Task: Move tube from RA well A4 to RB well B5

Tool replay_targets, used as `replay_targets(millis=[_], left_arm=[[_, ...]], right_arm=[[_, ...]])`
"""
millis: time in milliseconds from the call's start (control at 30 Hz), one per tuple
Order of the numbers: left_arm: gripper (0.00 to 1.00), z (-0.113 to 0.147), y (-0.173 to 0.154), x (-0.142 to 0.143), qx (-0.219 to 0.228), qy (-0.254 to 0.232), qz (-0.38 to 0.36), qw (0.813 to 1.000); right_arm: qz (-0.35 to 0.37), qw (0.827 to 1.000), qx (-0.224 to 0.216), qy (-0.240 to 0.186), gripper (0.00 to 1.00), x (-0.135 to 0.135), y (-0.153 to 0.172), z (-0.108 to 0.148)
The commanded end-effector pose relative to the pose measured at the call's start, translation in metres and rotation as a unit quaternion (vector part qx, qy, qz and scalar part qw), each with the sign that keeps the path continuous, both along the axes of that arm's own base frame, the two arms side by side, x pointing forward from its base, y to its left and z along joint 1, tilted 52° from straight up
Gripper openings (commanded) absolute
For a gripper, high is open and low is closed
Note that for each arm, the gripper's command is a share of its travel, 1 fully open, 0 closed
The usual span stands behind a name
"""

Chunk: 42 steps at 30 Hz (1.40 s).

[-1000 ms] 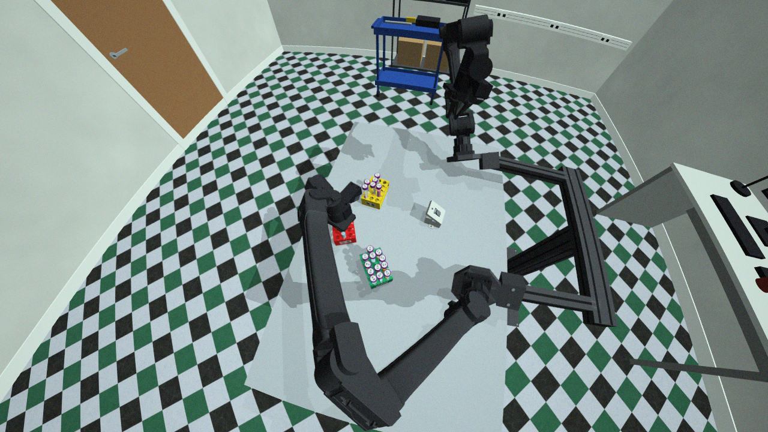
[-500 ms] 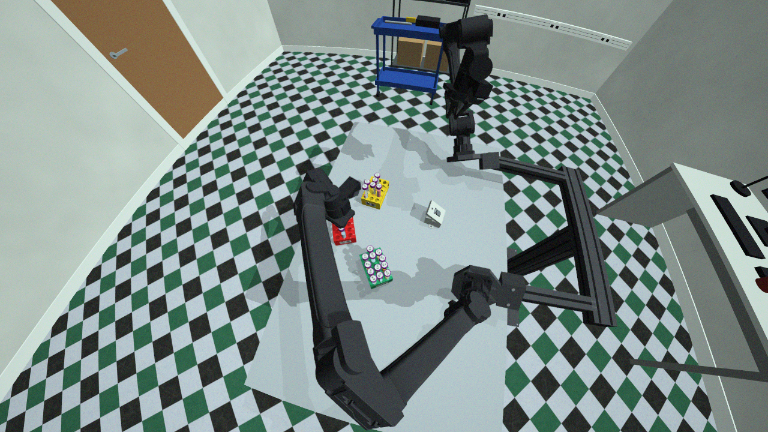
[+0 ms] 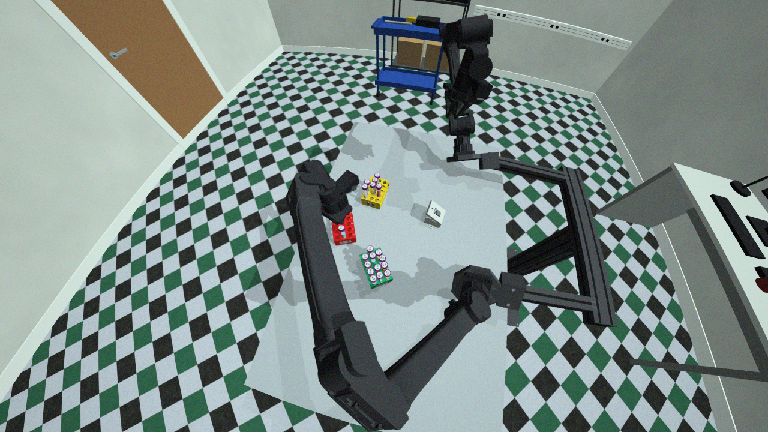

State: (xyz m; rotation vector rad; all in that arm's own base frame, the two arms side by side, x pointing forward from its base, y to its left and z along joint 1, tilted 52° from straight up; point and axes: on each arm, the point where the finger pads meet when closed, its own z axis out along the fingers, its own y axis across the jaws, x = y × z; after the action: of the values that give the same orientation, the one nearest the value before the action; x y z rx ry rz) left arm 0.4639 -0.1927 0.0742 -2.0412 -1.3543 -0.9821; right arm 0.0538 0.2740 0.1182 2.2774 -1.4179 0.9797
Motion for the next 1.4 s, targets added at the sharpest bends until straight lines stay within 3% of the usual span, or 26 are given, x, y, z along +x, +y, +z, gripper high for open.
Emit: replay_targets(millis=[0,133,167,333,433,533,700,767,833,1367], left_arm=[[0.3,0.015,-0.026,0.001,-0.011,-0.015,-0.007,1.0],[0.3,0.011,-0.014,-0.001,-0.006,-0.01,-0.001,1.0],[0.3,-0.006,-0.019,-0.019,0.002,-0.006,0.003,1.0],[0.3,-0.03,-0.033,-0.039,-0.026,-0.066,0.047,0.996],[0.3,-0.043,-0.04,-0.052,-0.027,-0.067,0.048,0.996],[0.3,-0.037,-0.053,-0.045,-0.037,-0.077,0.048,0.995],[0.3,-0.067,-0.052,-0.076,-0.026,-0.067,0.048,0.996],[0.3,-0.061,-0.06,-0.068,-0.035,-0.075,0.048,0.995],[0.3,-0.049,-0.033,-0.071,-0.037,-0.079,0.066,0.994],[0.3,-0.009,0.022,-0.122,-0.024,-0.066,0.063,0.996]], right_arm=[[0.001,1.0,0.016,0.001,0.3,-0.001,0.012,0.005],[0.001,1.0,0.016,0.001,0.3,-0.001,0.012,0.005],[0.001,1.0,0.016,0.001,0.3,-0.001,0.012,0.005],[0.001,1.0,0.016,0.001,0.3,-0.001,0.012,0.005],[0.001,1.0,0.016,0.001,0.3,-0.001,0.012,0.005],[0.001,1.0,0.016,0.001,0.3,-0.001,0.012,0.005],[0.001,1.0,0.016,0.001,0.3,-0.001,0.012,0.005],[0.001,1.0,0.016,0.001,0.3,-0.001,0.012,0.005],[0.001,1.0,0.016,0.001,0.3,-0.001,0.012,0.005],[0.001,1.0,0.016,0.001,0.3,-0.001,0.012,0.005]])
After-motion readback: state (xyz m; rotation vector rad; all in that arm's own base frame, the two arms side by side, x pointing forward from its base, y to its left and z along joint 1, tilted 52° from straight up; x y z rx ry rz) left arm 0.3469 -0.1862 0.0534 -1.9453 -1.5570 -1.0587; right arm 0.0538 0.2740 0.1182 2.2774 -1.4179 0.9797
